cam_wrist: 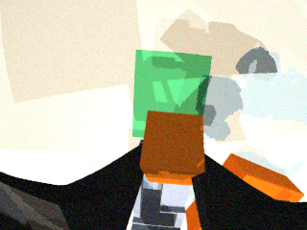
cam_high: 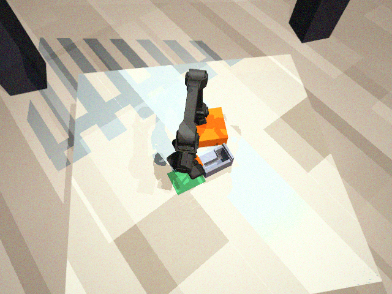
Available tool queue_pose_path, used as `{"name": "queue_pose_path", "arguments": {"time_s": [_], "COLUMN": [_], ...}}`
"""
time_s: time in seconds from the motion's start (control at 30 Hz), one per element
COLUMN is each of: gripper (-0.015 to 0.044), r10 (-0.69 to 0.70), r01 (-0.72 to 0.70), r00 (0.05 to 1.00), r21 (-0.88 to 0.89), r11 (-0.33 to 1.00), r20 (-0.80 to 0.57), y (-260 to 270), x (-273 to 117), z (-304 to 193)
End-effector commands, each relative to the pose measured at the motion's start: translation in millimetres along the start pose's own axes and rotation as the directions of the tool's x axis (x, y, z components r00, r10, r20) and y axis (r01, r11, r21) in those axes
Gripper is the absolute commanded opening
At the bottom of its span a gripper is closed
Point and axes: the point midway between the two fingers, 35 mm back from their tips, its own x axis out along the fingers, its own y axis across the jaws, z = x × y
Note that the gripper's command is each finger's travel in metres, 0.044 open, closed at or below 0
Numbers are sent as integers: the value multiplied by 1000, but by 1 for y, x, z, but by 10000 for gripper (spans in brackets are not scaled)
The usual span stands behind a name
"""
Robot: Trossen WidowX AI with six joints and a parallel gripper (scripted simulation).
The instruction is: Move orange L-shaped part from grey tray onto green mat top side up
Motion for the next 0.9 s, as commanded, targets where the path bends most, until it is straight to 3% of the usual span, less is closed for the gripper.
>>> {"name": "queue_pose_path", "arguments": {"time_s": [0.0, 0.87], "gripper": [0, 0], "r10": [1, 1], "r01": [-1, -1], "r00": [1000, 1000], "r21": [-2, -2], "r11": [1000, 1000], "r20": [-2, -1], "y": [-2, -3], "x": [0, 28], "z": [19, 28]}}
